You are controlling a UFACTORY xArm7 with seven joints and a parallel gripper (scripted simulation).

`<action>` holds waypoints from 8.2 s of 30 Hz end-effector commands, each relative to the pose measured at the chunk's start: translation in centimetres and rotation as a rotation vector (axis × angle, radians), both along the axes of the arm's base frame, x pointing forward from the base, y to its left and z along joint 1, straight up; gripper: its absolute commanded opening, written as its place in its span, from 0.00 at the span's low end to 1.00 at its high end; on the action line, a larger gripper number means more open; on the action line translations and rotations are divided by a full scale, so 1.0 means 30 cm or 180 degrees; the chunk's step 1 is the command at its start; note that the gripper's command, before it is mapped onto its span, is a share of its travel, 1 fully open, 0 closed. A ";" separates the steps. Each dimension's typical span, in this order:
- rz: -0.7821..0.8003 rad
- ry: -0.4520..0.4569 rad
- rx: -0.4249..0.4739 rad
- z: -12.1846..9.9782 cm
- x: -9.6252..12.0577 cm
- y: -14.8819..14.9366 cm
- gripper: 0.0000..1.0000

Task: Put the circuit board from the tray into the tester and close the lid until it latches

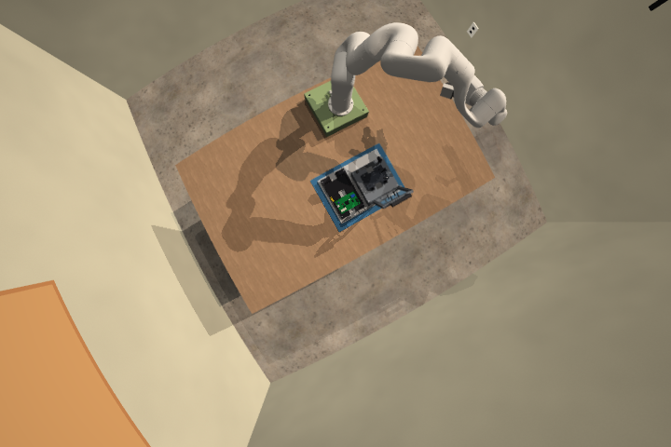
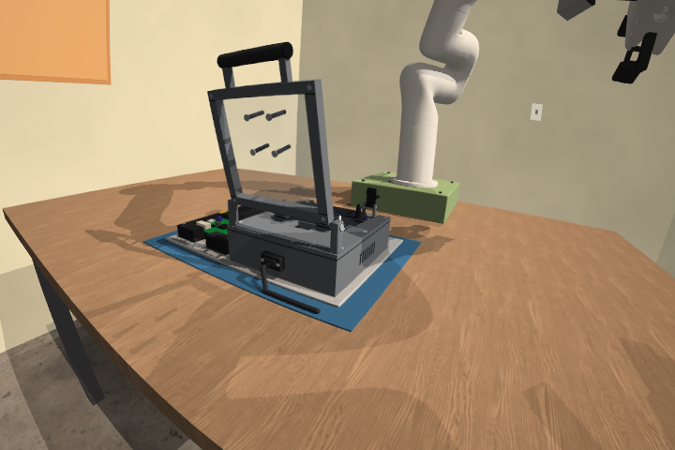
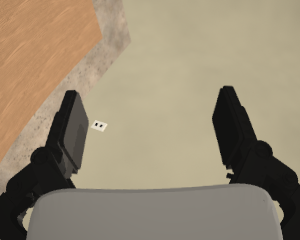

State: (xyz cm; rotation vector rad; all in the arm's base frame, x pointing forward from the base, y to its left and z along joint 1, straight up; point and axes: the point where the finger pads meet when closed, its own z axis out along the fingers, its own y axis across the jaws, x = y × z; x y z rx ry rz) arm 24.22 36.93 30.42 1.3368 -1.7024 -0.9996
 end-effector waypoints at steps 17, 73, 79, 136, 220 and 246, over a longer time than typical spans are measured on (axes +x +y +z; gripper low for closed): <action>0.0000 -0.0011 0.0009 0.005 0.001 0.001 1.00; -0.3480 0.0151 -0.2202 -0.071 0.267 -0.889 1.00; -0.3888 0.0169 -0.2462 -0.080 0.298 -0.993 1.00; -0.7529 0.0324 -0.4778 -0.157 0.569 -1.922 1.00; -0.6696 -0.0962 -0.4445 -0.169 0.610 -2.064 1.00; -0.5037 -0.2056 -0.3541 -0.169 0.610 -2.064 1.00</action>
